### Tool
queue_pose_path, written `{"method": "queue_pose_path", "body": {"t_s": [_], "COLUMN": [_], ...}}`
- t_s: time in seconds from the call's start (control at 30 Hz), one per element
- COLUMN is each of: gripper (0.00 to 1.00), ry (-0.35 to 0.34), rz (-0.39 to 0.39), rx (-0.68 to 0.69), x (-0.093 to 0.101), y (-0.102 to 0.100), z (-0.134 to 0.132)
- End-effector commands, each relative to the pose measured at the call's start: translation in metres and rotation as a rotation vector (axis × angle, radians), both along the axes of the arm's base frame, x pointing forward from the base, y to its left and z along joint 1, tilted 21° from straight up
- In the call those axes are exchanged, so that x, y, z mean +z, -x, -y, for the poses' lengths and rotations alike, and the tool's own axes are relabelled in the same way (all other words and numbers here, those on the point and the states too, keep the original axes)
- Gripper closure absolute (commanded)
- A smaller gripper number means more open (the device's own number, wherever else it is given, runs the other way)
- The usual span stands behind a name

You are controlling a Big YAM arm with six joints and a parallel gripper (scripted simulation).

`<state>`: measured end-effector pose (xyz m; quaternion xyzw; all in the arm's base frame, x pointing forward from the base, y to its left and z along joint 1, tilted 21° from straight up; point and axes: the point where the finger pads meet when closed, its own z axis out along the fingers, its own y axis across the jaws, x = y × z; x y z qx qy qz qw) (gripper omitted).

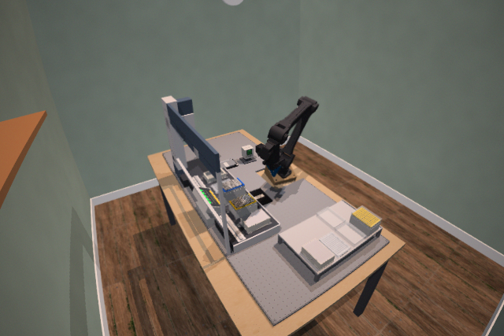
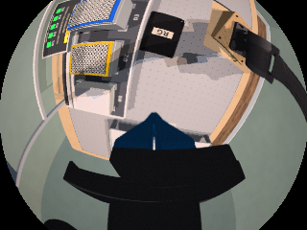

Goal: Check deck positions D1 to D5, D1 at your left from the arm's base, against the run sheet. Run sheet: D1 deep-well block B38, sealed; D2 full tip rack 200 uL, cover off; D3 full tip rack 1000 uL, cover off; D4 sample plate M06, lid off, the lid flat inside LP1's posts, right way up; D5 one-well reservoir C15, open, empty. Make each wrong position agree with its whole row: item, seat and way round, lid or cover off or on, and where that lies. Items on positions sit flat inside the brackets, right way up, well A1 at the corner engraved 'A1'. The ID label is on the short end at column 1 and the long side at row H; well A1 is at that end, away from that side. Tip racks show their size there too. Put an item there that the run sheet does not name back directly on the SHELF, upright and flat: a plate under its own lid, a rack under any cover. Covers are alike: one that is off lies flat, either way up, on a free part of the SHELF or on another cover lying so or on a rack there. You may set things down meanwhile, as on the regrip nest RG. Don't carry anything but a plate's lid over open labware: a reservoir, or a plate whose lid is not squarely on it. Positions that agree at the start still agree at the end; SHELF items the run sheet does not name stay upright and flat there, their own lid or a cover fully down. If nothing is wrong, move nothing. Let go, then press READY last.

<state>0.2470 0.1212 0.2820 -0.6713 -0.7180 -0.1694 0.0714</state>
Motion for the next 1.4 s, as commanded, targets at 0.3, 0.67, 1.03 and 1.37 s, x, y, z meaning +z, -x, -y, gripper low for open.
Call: {"method": "queue_pose_path", "body": {"t_s": [0.3, 0.67, 1.03, 1.37], "gripper": [1.0, 1.0, 1.0, 1.0], "ry": [-0.026, -0.038, -0.038, -0.029], "rz": [-0.051, -0.106, -0.102, -0.089], "rx": [-0.19, -0.294, -0.294, -0.294], "x": [-0.011, -0.03, -0.048, -0.061], "y": [0.008, 0.013, 0.018, 0.021], "z": [0.047, 0.088, 0.14, 0.18]}}
